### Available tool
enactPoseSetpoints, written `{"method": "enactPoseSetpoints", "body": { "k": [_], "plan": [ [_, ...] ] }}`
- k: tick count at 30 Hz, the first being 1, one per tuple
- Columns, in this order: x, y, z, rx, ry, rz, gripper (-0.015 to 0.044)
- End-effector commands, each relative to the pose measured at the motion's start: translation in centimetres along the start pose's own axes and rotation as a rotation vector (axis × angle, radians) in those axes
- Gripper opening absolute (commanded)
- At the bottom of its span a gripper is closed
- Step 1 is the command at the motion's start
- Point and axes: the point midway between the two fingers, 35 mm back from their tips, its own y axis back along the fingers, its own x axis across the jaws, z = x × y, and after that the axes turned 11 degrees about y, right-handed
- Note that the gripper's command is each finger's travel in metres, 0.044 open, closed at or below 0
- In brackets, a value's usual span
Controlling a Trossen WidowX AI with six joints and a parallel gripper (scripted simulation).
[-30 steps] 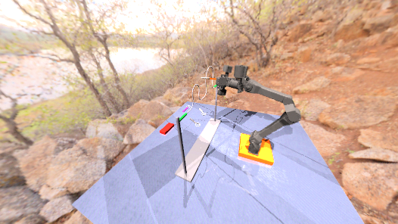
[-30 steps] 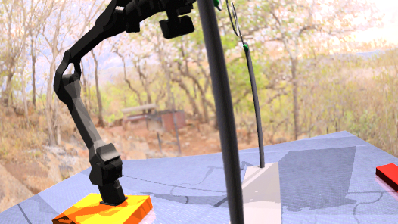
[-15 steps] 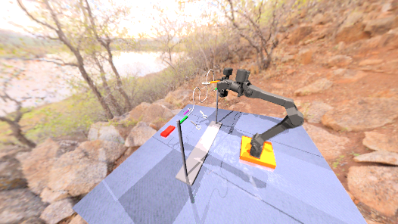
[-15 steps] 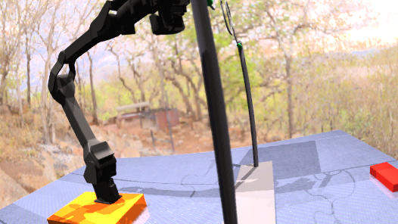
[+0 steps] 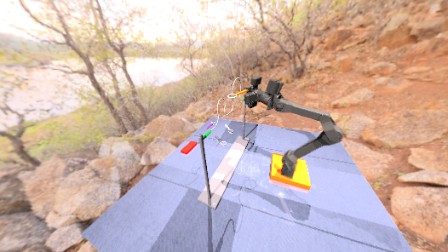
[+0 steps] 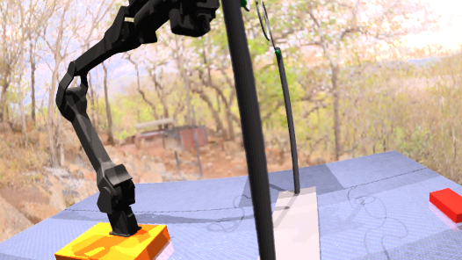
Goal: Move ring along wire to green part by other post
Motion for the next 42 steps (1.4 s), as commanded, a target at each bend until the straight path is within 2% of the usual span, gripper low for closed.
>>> {"method": "enactPoseSetpoints", "body": {
  "k": [1,24,42],
  "plan": [
    [-0.4,0.1,-0.1,0.0,0.043,-0.032,-0.015],
    [0.1,0.0,-0.3,0.001,0.183,-0.114,-0.015],
    [4.3,0.2,0.0,0.004,-0.015,0.002,-0.015]
  ]
}}
